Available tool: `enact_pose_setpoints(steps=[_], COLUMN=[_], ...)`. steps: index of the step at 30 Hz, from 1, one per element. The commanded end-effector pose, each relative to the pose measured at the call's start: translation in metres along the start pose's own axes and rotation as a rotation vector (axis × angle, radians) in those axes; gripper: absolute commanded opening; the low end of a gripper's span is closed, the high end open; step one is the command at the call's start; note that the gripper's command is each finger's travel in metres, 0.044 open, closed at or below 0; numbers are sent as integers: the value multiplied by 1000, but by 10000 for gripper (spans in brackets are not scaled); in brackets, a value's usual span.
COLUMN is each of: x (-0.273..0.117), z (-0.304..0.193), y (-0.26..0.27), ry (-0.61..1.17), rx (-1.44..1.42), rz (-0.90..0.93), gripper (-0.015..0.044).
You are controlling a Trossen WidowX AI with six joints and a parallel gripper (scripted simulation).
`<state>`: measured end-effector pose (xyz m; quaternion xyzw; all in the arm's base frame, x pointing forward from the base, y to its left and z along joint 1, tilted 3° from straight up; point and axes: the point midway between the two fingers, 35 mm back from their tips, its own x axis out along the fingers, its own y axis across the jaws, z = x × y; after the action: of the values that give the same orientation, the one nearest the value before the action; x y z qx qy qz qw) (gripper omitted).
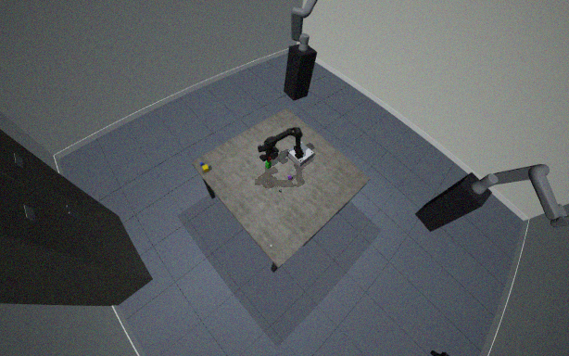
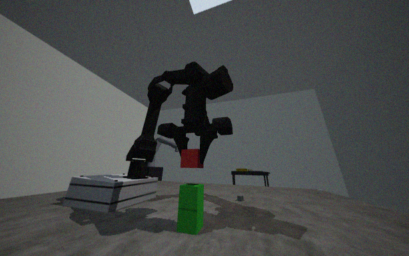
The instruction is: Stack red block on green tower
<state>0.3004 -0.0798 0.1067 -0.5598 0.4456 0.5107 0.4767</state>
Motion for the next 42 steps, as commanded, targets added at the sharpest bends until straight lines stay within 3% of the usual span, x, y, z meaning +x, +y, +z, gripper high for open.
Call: enact_pose_setpoints(steps=[1,13,41,42], x=[2,35,32,35], z=[-1,0,0,0], y=[-1,-1,-1,0], ry=[-3,-3,-3,-2], rx=[-10,-10,-10,-5], rz=[-1,0,-1,1], gripper=[0,0,0,26])
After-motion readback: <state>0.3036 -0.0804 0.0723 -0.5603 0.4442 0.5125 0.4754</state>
